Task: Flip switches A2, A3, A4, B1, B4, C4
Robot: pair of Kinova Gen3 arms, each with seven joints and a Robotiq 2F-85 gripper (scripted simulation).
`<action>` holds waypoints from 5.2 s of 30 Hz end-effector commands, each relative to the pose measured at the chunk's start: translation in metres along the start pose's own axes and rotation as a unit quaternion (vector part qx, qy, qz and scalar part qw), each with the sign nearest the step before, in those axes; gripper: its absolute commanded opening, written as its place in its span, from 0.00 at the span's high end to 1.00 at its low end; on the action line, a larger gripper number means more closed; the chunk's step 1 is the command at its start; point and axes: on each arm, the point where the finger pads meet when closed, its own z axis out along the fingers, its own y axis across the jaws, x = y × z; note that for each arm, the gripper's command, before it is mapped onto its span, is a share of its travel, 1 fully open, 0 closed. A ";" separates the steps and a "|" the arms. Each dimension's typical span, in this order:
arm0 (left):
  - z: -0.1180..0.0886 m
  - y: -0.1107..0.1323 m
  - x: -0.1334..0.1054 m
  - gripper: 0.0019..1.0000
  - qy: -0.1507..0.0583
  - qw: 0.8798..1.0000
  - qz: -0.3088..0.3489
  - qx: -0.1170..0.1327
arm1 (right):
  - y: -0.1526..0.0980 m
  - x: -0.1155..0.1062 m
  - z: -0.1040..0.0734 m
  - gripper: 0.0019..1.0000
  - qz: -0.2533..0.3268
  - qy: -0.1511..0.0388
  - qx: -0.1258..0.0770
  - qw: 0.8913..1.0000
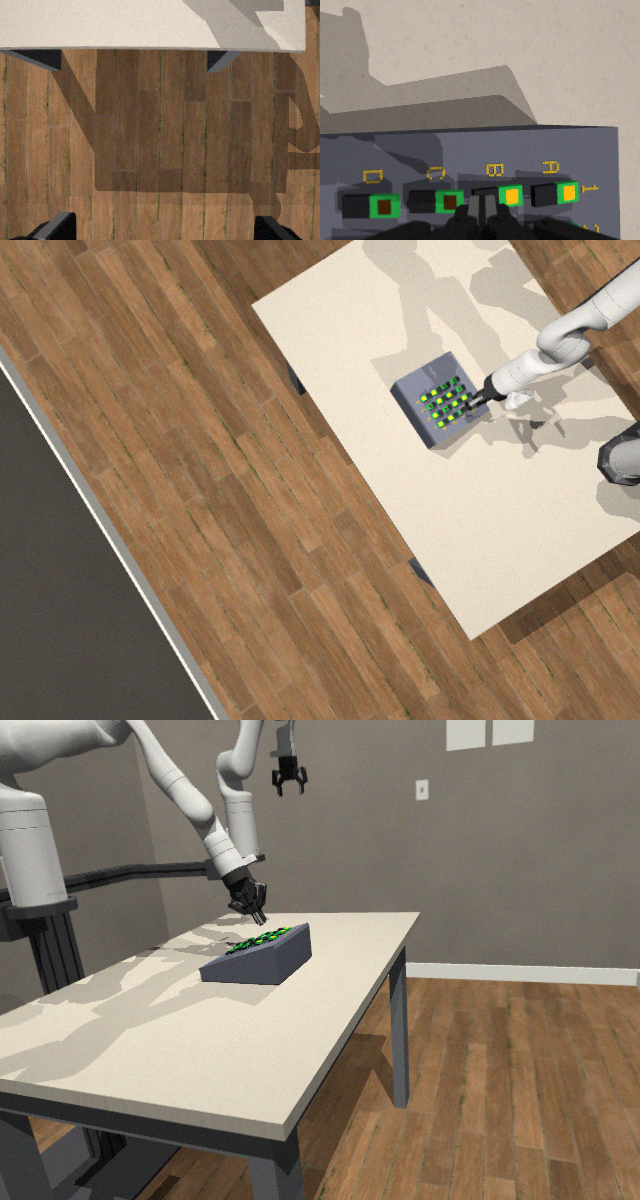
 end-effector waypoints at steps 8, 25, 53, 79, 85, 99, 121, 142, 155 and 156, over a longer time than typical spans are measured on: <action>-0.001 0.000 0.000 0.00 -0.001 1.000 0.000 0.000 | 0.000 0.001 0.019 0.90 0.000 0.001 0.000 1.000; -0.001 0.000 0.000 0.00 -0.001 1.000 0.000 0.000 | 0.000 0.001 0.023 0.90 0.000 0.001 0.000 1.000; -0.001 0.000 0.000 0.00 -0.001 1.000 0.000 0.000 | 0.000 0.001 0.026 0.90 0.000 0.001 0.000 1.000; -0.001 0.000 0.000 0.00 -0.001 1.000 0.000 0.000 | 0.000 0.001 -0.002 0.90 0.000 0.001 0.000 1.000; -0.001 0.000 0.000 0.00 -0.001 1.000 0.000 0.000 | 0.000 0.000 -0.002 0.90 0.001 0.001 0.000 1.000; -0.001 0.000 0.000 0.00 -0.001 1.000 0.000 0.000 | 0.000 -0.042 -0.003 0.90 0.000 0.000 0.000 1.000; -0.001 0.000 0.000 0.00 -0.001 1.000 0.000 0.000 | 0.000 -0.089 -0.003 0.90 0.000 0.001 0.000 1.000; -0.001 0.000 0.000 0.00 -0.001 1.000 0.000 0.000 | 0.000 -0.090 -0.002 0.90 0.000 0.001 0.000 1.000; -0.001 0.000 0.000 0.00 -0.001 1.000 0.000 0.000 | 0.000 -0.090 -0.002 0.90 0.000 0.001 0.000 1.000; -0.001 0.000 0.000 0.00 -0.001 1.000 0.000 0.000 | 0.000 -0.090 -0.002 0.90 0.000 0.001 0.000 1.000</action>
